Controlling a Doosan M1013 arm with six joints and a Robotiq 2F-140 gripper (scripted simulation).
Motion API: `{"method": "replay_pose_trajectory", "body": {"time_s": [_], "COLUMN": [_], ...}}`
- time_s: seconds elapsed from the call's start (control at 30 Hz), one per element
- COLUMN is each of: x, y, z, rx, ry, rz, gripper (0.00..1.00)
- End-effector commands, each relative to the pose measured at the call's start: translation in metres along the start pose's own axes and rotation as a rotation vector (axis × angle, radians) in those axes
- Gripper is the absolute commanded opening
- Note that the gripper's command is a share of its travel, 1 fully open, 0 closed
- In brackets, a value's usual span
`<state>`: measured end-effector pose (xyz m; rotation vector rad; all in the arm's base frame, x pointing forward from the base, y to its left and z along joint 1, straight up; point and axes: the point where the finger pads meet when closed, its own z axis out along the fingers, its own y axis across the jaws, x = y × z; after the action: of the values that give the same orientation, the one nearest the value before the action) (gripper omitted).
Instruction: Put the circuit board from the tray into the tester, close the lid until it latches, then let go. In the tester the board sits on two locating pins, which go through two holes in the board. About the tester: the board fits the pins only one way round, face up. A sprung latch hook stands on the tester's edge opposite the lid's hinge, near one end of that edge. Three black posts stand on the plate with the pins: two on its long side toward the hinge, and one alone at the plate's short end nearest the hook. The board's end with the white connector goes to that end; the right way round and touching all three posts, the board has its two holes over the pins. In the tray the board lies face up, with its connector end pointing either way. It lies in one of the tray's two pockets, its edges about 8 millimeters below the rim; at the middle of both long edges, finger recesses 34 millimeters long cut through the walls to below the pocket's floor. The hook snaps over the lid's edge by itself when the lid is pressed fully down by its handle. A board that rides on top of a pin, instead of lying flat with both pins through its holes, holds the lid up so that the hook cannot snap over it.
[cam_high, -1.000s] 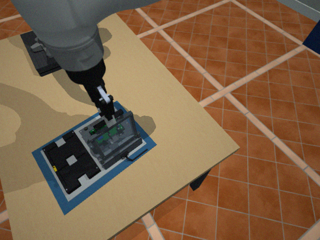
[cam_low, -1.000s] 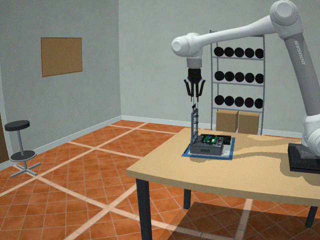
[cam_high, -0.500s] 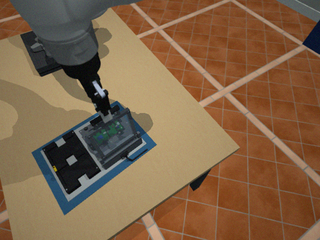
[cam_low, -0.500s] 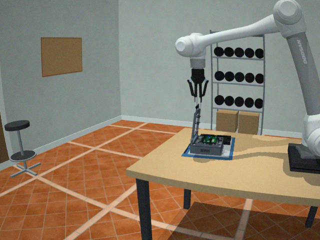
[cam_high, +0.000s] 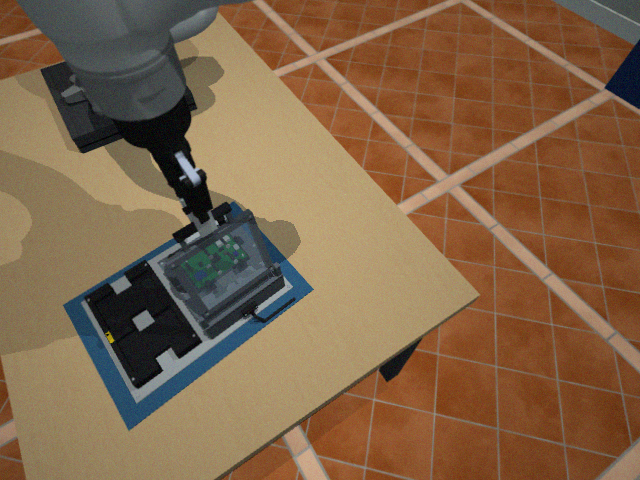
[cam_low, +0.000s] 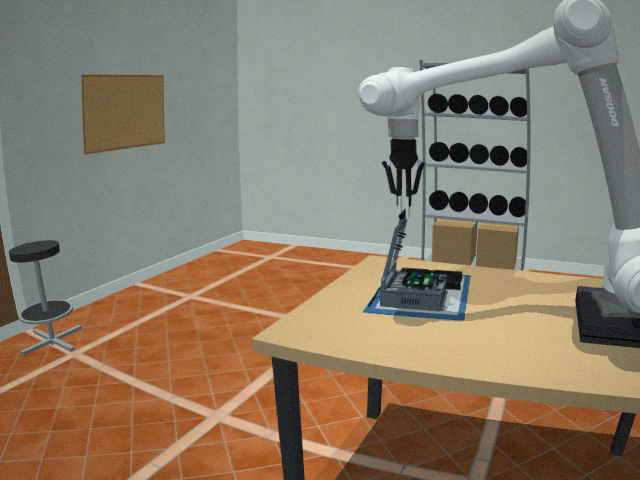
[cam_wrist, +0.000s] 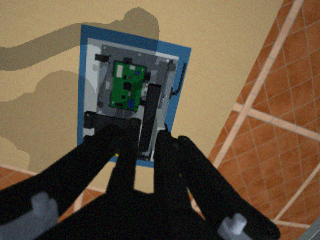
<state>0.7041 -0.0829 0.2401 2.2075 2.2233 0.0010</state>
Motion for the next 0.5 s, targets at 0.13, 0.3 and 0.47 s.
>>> {"method": "replay_pose_trajectory", "body": {"time_s": [0.13, 0.3, 0.47], "x": [0.0, 0.0, 0.0], "y": [-0.011, -0.02, -0.028], "z": [0.003, 0.006, 0.009], "rx": [0.0, 0.0, 0.0], "ry": [0.0, 0.0, 0.0], "rz": [0.0, 0.0, 0.0], "gripper": [0.0, 0.0, 0.0]}}
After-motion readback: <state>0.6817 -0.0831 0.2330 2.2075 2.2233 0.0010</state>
